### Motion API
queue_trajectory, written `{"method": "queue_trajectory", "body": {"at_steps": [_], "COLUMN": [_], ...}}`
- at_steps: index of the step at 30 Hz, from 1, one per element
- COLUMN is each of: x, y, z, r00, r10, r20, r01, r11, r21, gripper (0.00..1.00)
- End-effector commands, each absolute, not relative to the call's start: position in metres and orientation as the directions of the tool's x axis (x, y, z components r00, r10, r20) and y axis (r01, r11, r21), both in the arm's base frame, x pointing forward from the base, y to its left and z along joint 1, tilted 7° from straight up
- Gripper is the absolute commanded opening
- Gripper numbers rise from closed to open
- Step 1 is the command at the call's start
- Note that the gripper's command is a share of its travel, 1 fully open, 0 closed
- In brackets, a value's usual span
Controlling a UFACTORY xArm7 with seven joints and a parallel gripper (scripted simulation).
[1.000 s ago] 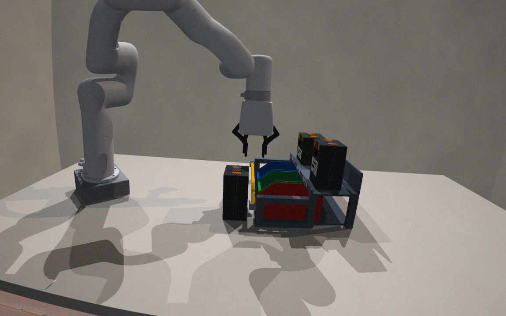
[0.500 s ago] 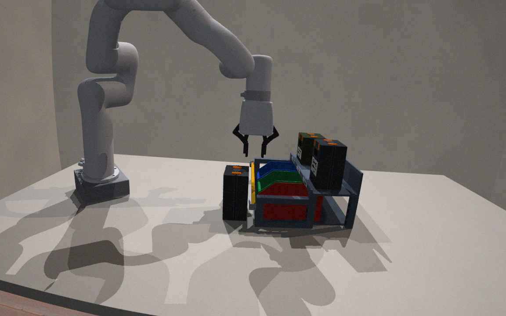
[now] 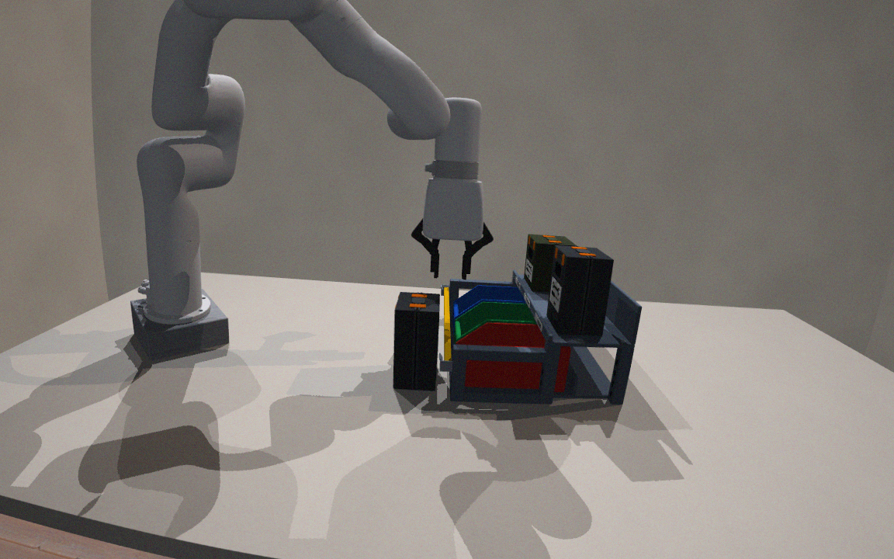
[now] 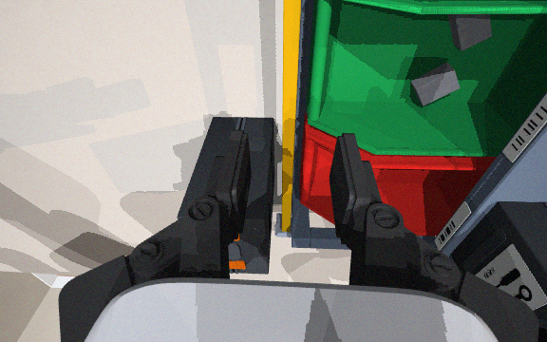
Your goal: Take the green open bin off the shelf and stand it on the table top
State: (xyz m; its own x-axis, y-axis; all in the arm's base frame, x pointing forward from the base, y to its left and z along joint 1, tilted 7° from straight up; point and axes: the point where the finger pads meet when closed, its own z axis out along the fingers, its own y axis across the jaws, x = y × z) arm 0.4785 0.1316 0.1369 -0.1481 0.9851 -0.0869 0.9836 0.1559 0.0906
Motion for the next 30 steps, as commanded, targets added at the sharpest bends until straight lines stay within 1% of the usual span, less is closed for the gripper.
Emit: {"method": "queue_trajectory", "body": {"at_steps": [1, 3, 15, 20, 30], "x": [0.481, 0.482, 0.482, 0.486, 0.486], "y": [0.131, 0.13, 0.13, 0.127, 0.127], "z": [0.122, 0.11, 0.11, 0.065, 0.065], "r00": [-0.157, -0.163, -0.163, -0.163, -0.163], "r10": [0.984, 0.983, 0.983, 0.983, 0.983], "r20": [-0.088, -0.088, -0.088, -0.088, -0.088], "r01": [0.982, 0.981, 0.981, 0.981, 0.981], "r11": [0.165, 0.171, 0.171, 0.171, 0.171], "r21": [0.091, 0.09, 0.09, 0.09, 0.09], "gripper": [0.47, 0.47, 0.47, 0.47, 0.47]}}
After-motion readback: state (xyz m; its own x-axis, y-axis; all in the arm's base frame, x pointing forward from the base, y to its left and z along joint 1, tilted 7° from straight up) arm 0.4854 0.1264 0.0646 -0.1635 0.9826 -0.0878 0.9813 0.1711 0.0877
